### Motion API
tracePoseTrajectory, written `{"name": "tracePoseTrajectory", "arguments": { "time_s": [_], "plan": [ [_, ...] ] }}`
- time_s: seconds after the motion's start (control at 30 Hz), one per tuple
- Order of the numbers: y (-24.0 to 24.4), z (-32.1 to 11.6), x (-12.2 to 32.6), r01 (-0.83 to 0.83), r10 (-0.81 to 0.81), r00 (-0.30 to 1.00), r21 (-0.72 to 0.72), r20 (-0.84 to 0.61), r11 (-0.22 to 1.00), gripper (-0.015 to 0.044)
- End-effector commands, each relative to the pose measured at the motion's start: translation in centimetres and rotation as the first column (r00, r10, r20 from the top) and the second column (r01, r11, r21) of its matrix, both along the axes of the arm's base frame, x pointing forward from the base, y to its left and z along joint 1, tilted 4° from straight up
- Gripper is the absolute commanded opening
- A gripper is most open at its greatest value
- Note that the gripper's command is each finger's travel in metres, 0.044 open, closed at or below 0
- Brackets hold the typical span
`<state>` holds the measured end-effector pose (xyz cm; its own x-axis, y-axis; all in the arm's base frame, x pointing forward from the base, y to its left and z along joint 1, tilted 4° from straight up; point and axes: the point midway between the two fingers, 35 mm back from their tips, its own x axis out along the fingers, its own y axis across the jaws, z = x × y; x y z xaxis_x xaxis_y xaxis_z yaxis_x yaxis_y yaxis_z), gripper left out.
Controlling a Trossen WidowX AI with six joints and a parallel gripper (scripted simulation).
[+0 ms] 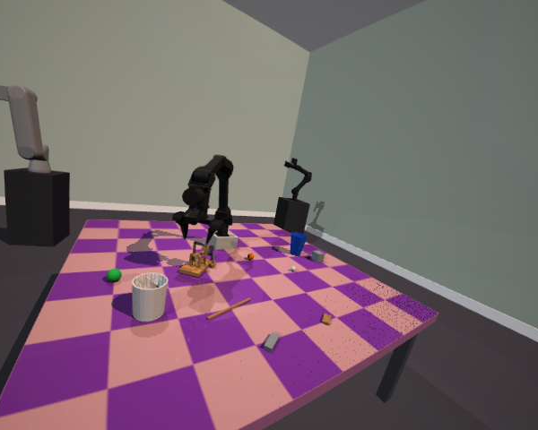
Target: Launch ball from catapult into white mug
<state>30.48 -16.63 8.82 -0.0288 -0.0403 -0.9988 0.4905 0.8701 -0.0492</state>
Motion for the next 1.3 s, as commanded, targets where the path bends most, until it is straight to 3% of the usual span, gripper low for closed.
{"name": "tracePoseTrajectory", "arguments": {
  "time_s": [0.0, 0.13, 0.3, 1.27],
  "plan": [
    [0.0, -0.5, -0.1, 0.001, 0.0, 1.0, 0.006, -0.012, 1.0, 0.044],
    [0.3, 0.0, -0.4, 0.001, -0.001, 1.0, 0.012, -0.015, 1.0, 0.044],
    [0.2, -4.4, -0.6, 0.001, -0.001, 1.0, 0.012, -0.015, 1.0, 0.044],
    [0.0, -8.0, -0.7, 0.001, -0.001, 1.0, 0.012, -0.016, 1.0, 0.044]
  ]
}}
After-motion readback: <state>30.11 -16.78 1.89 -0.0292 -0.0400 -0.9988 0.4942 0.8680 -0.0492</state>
